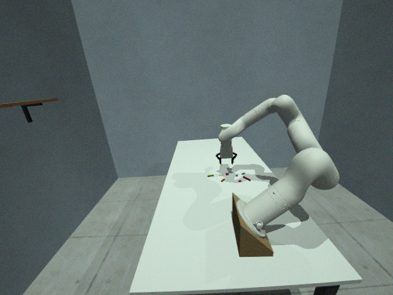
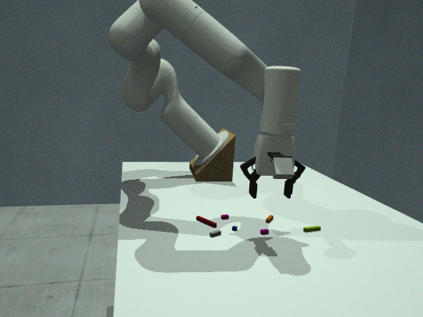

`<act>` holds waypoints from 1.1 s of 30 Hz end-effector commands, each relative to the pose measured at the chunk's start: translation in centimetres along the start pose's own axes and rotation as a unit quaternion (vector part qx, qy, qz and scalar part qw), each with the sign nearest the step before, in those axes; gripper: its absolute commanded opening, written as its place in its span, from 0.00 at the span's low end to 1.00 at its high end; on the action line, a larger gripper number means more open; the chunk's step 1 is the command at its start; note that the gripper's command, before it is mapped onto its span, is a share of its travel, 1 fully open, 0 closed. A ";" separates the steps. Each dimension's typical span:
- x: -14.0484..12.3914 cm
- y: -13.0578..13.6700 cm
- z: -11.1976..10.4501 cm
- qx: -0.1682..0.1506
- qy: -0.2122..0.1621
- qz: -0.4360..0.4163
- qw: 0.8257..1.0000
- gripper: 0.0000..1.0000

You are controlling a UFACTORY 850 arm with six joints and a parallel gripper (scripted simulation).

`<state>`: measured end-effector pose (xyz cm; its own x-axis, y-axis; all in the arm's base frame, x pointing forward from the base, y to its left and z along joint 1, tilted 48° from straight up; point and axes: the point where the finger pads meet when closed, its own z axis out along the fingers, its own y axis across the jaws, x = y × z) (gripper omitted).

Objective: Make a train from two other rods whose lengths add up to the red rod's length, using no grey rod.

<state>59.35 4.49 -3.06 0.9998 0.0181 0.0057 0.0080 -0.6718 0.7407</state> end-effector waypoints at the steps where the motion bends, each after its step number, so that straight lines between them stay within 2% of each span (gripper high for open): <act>1: 0.1 -0.3 -0.1 0.000 0.003 0.059 0.998 1.00; 7: 0.1 -1.0 0.0 0.000 0.003 0.167 0.986 1.00; 13: 0.1 -1.6 0.1 0.000 0.003 0.265 0.964 1.00; 15: 0.1 -1.6 0.1 0.000 0.003 0.265 0.964 1.00; 17: 0.1 -2.0 0.2 0.001 0.003 0.323 0.947 1.00; 23: 0.1 -2.5 0.2 0.001 0.003 0.410 0.912 1.00; 30: 0.1 -3.2 0.4 0.001 0.002 0.513 0.858 1.00; 32: 0.1 -3.2 0.4 0.001 0.002 0.513 0.858 1.00; 33: 0.1 -3.4 0.4 0.001 0.002 0.545 0.838 1.00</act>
<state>59.38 6.25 -5.65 0.5207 -0.5715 0.6343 -0.8537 -0.3576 0.3786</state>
